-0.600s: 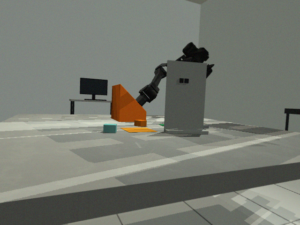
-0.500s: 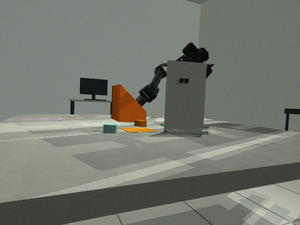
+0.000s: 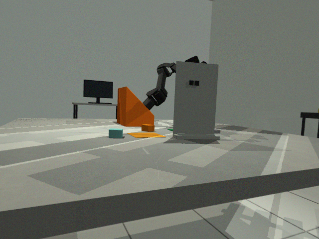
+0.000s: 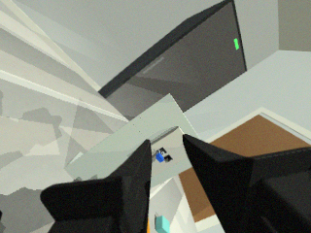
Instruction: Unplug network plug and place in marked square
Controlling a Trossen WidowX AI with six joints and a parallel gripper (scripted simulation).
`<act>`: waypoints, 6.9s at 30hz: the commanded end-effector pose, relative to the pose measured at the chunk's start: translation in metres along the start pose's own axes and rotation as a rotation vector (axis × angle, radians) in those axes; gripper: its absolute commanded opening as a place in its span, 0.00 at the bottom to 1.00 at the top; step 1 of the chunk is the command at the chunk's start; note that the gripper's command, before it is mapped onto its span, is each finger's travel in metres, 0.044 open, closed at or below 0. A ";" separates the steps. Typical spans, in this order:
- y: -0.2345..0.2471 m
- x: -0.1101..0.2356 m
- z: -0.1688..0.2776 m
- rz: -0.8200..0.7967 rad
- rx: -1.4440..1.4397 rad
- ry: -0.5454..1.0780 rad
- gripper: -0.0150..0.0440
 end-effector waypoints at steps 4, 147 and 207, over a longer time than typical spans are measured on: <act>0.014 0.013 0.031 0.058 0.213 0.106 0.52; 0.023 -0.080 0.060 0.116 0.478 0.203 0.25; 0.025 -0.053 0.060 0.115 0.478 0.204 0.25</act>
Point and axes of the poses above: the point midway between the two fingers, 35 mm back from their tips, its own x axis back along the fingers, its own y axis across the jaws, z = x × y, the point moved 10 cm from there along x, back along the fingers, and after that the axes turned 5 degrees about -x, right-handed, at the moved point
